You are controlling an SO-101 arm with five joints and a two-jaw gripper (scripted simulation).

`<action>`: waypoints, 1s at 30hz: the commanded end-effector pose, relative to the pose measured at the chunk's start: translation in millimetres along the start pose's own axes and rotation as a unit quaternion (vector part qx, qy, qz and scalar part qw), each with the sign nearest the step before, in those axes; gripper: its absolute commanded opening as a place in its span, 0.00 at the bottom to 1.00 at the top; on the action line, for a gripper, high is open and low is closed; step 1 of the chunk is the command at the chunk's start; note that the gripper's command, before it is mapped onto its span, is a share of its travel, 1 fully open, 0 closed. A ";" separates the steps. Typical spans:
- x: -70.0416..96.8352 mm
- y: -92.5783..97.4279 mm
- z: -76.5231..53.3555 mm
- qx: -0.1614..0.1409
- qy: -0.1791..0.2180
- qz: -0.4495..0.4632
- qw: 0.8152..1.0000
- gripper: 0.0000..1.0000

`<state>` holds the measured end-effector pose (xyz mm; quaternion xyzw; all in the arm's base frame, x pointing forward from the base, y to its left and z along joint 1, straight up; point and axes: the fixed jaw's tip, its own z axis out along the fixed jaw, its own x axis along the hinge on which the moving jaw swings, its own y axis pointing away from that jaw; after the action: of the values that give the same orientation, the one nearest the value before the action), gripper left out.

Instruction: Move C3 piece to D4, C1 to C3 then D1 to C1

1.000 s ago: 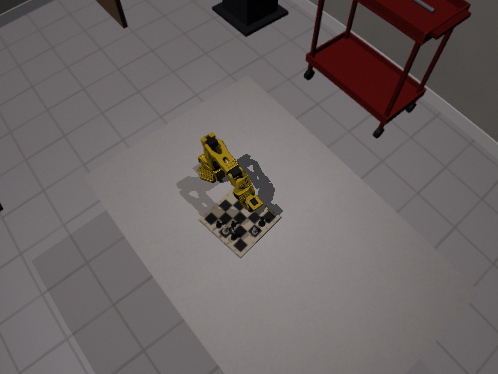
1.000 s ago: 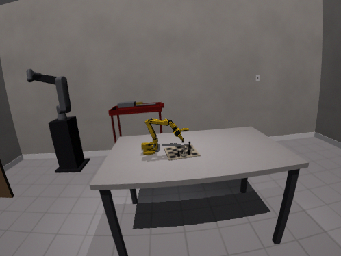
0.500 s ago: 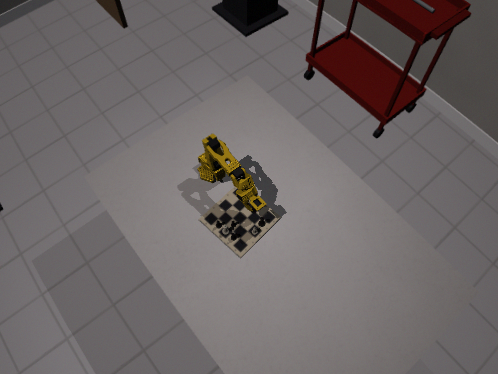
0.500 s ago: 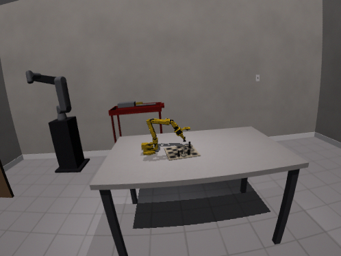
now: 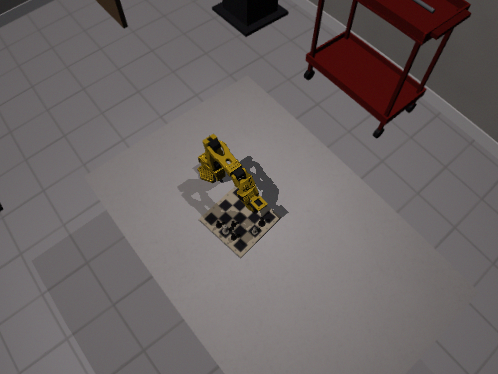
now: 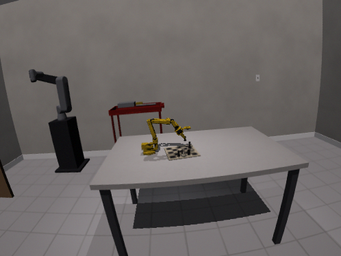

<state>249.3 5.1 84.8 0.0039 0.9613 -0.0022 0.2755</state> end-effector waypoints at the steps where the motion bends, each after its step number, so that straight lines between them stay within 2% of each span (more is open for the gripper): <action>1: 3.1 3.0 0.8 -0.004 0.004 -0.008 1.000 0.00; 16: 4.0 3.0 2.0 -0.004 0.004 -0.008 1.000 0.00; 30: 10.2 3.0 12.6 -0.004 0.004 -0.008 1.000 0.00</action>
<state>248.8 5.2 76.4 0.0038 0.9605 -0.0021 0.2783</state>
